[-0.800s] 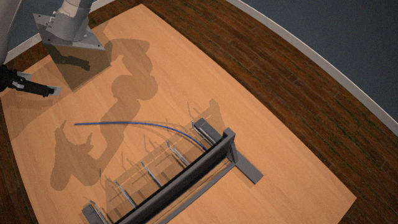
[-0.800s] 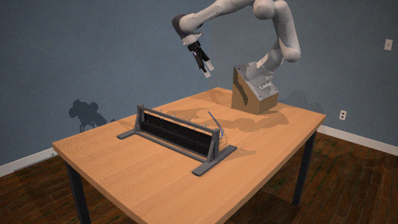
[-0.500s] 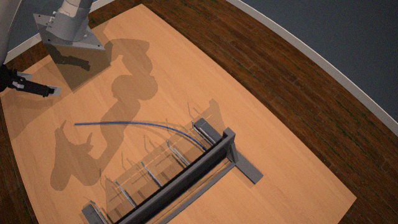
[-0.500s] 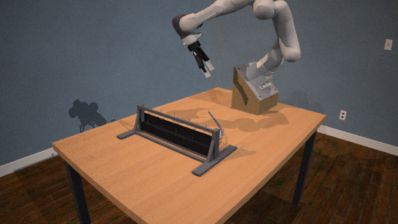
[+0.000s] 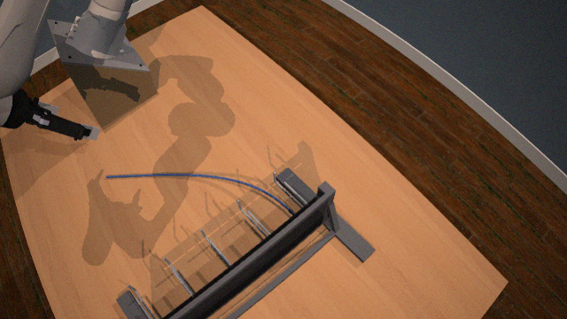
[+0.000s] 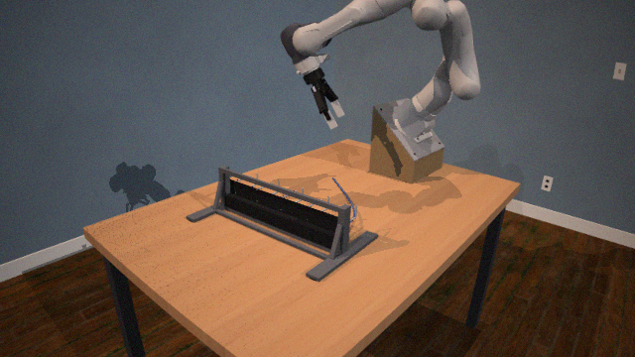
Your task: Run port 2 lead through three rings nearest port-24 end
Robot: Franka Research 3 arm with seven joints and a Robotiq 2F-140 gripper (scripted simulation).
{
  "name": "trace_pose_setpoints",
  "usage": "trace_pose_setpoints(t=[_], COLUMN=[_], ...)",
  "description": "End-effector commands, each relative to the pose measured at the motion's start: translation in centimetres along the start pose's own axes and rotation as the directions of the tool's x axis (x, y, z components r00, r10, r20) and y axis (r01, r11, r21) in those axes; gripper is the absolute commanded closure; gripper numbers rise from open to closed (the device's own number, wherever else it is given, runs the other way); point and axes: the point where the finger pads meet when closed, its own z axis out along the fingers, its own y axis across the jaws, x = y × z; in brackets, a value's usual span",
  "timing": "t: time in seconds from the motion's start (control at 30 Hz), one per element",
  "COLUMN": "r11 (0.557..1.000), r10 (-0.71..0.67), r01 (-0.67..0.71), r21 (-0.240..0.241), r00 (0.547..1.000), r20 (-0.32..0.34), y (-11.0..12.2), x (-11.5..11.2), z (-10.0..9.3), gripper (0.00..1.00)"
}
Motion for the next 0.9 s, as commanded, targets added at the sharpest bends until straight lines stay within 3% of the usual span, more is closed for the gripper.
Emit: trace_pose_setpoints(t=[0.0,0.1,0.2,0.3,0.4,0.6,0.87], r11=[0.981,0.962,0.949,0.944,0.899,0.802,0.802], r10=[0.190,0.267,0.308,0.323,0.431,0.592,0.592], r01=[-0.183,-0.246,-0.276,-0.287,-0.370,-0.488,-0.488], r21=[-0.058,-0.115,-0.152,-0.163,-0.235,-0.345,-0.345], r00=[0.967,0.938,0.914,0.905,0.843,0.725,0.725], r20=[0.168,0.223,0.264,0.276,0.322,0.352,0.352], y=[6.4,11.2,13.1,13.3,13.4,13.4,13.4], x=[-1.3,-0.6,0.4,0.6,0.8,0.8,0.8], z=[1.6,4.2,6.0,6.3,6.5,6.5,6.5], gripper=[0.00,0.00,0.00,0.00,0.00,0.00,0.00])
